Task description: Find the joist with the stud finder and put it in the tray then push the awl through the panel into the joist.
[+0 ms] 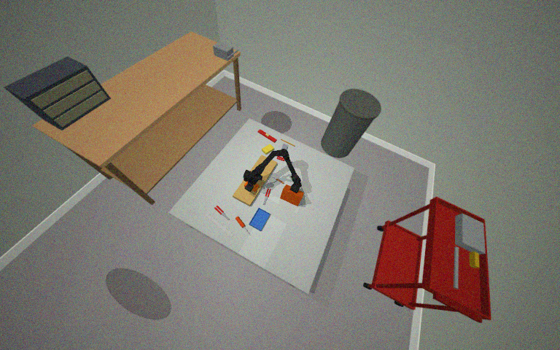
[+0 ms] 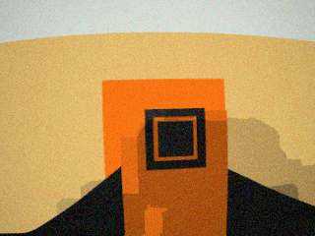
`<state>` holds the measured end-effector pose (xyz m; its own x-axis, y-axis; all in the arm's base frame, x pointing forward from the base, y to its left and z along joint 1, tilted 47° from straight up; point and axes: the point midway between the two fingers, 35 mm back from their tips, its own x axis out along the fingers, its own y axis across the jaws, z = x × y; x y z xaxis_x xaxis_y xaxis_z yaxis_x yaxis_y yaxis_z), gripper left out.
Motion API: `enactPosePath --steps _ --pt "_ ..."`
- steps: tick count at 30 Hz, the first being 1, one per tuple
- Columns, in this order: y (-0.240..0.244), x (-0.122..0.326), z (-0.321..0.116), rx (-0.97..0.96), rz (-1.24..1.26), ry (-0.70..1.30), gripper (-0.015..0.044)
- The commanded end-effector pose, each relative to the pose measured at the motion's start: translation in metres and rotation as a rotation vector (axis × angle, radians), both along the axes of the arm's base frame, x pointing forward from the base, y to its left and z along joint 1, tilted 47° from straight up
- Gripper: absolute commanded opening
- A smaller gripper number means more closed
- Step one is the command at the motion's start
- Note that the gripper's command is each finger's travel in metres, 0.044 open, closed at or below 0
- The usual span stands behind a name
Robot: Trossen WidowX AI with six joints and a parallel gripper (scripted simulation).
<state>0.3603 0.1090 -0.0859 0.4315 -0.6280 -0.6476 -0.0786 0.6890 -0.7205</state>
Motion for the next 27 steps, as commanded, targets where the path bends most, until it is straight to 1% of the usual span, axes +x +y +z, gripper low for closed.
enactPosePath --steps 1,27 --pt "0.01 -0.002 -0.011 0.001 0.002 0.005 0.0" --pt "0.07 -0.009 -0.072 0.006 0.002 0.004 0.0"
